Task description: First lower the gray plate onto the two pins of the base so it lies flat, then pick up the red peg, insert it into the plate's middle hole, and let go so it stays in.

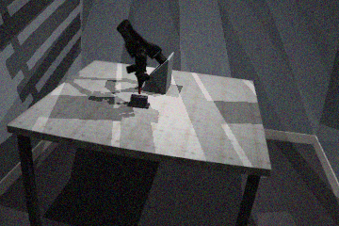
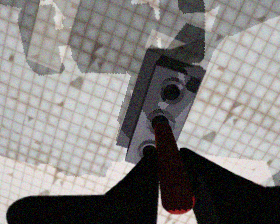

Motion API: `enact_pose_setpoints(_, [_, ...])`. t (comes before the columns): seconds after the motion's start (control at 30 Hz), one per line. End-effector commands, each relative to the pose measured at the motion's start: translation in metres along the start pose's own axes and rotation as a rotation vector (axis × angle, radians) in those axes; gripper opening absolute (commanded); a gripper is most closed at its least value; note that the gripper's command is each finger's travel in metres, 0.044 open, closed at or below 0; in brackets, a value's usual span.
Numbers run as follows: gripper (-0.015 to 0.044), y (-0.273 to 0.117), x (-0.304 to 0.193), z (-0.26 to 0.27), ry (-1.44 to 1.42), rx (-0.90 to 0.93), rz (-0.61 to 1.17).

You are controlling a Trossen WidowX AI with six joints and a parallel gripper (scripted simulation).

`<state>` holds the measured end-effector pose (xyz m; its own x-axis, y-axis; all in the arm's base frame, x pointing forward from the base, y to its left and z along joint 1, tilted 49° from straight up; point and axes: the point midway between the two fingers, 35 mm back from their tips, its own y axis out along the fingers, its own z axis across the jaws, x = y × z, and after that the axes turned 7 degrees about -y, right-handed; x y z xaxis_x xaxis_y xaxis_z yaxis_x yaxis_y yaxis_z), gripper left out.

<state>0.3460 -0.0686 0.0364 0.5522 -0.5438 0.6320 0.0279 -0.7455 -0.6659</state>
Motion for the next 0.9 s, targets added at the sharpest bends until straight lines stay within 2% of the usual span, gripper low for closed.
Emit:
enact_pose_setpoints(0.0, [0.0000, 0.0001, 0.0011, -0.0009, -0.003, -0.003, -0.002])
enact_pose_setpoints(0.87, [0.0000, 0.0000, 0.0020, -0.0021, 0.000, 0.000, 0.000])
